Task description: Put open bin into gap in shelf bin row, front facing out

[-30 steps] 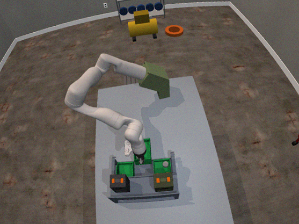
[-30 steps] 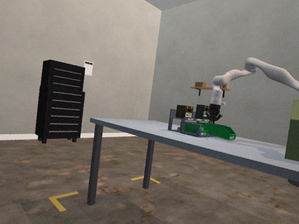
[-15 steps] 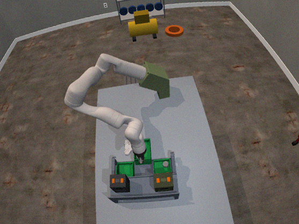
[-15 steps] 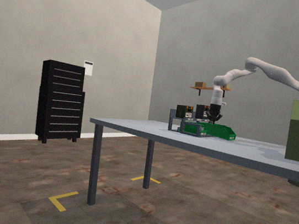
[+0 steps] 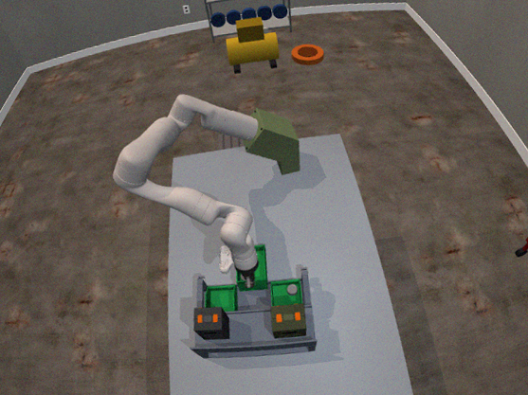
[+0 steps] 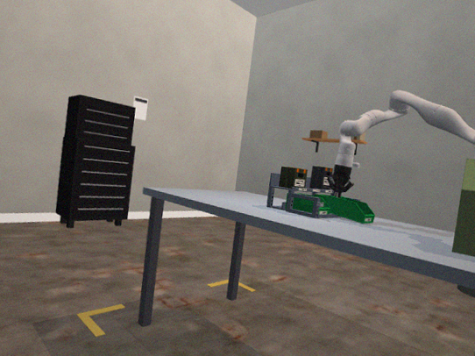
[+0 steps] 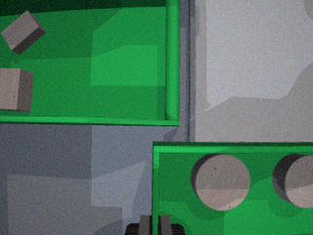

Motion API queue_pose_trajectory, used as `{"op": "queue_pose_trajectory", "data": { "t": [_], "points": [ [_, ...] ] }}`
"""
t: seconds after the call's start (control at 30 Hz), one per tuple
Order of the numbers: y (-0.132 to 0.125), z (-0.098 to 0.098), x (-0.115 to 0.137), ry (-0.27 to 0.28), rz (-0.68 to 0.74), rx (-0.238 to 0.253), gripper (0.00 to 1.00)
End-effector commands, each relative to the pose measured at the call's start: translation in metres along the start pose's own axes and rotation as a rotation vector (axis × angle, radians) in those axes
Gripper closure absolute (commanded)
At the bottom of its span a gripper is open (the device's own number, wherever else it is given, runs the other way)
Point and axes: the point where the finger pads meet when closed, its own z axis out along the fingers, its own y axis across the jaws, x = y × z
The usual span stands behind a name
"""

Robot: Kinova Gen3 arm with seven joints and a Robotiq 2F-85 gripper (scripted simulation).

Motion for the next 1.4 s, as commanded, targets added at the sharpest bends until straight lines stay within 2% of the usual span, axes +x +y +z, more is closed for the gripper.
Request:
{"op": "queue_pose_trajectory", "data": {
  "t": [0.0,0.43,0.47,1.37],
  "points": [
    [-0.0011,-0.0017,-0.0008,-0.002,0.001,0.012,0.90],
    [-0.0011,-0.0019,-0.0009,-0.002,0.001,0.016,0.90],
    [-0.0002,-0.0013,-0.0005,-0.001,0.000,0.014,0.61],
    [-0.0002,-0.0013,-0.0005,-0.001,0.000,0.014,0.61]
  ]
}}
